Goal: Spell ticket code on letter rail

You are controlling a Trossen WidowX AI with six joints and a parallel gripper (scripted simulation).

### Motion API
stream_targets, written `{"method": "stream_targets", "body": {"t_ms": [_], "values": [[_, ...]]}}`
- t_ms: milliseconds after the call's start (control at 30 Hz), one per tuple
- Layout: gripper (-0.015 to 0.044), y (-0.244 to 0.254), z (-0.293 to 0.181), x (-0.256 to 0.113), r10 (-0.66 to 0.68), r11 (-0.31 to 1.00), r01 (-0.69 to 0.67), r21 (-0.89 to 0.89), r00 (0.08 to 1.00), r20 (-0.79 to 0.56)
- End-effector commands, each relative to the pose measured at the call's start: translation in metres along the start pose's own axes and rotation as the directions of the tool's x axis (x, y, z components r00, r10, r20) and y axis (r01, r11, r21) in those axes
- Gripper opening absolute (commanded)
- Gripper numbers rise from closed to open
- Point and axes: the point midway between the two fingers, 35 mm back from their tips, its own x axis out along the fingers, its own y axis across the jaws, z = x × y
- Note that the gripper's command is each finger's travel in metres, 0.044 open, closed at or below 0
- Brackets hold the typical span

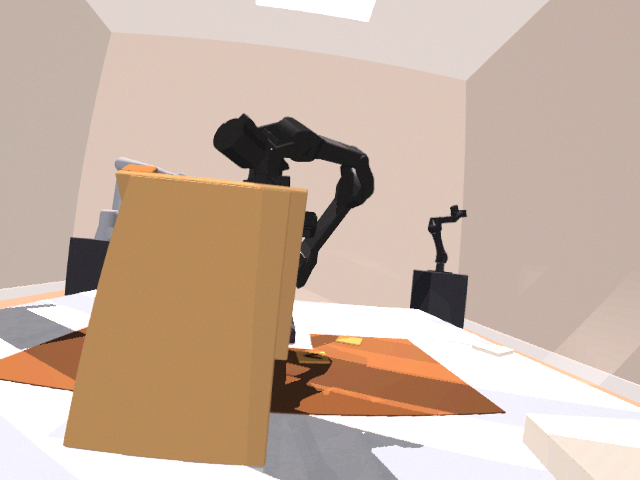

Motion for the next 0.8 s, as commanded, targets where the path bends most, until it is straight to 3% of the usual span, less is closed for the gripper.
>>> {"method": "stream_targets", "body": {"t_ms": [0,767], "values": [[0.0,-0.003,0.0,0.0,-0.003,1.0,0.003,-0.007,1.0,-0.001],[0.0,0.0,-0.015,-0.018,-0.004,1.0,0.004,-0.006,1.0,-0.002]]}}
